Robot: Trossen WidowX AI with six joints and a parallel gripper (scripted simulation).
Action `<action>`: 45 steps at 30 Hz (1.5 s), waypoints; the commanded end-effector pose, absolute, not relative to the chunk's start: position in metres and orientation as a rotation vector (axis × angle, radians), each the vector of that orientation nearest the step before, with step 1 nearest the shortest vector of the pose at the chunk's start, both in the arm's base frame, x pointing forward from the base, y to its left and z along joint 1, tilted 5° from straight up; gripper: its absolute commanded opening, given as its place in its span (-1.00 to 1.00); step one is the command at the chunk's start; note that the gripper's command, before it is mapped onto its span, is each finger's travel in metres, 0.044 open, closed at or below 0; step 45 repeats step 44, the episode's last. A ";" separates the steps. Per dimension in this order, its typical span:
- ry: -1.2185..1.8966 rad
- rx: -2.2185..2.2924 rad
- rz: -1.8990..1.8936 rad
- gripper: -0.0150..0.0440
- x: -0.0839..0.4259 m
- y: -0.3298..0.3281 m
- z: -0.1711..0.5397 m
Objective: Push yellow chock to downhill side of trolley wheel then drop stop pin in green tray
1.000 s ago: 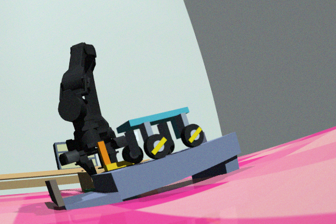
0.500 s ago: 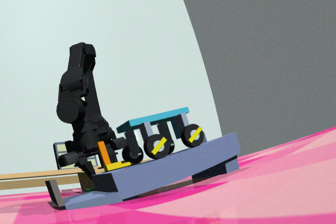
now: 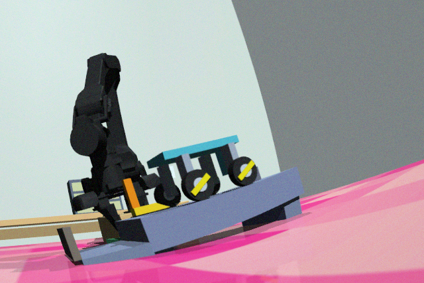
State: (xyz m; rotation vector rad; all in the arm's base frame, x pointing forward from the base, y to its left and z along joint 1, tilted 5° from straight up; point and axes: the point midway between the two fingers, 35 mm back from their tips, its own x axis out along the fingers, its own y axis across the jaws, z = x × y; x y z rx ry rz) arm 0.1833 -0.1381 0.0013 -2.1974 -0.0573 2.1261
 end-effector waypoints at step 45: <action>-0.058 -2.207 2.124 1.00 0.181 -0.131 0.080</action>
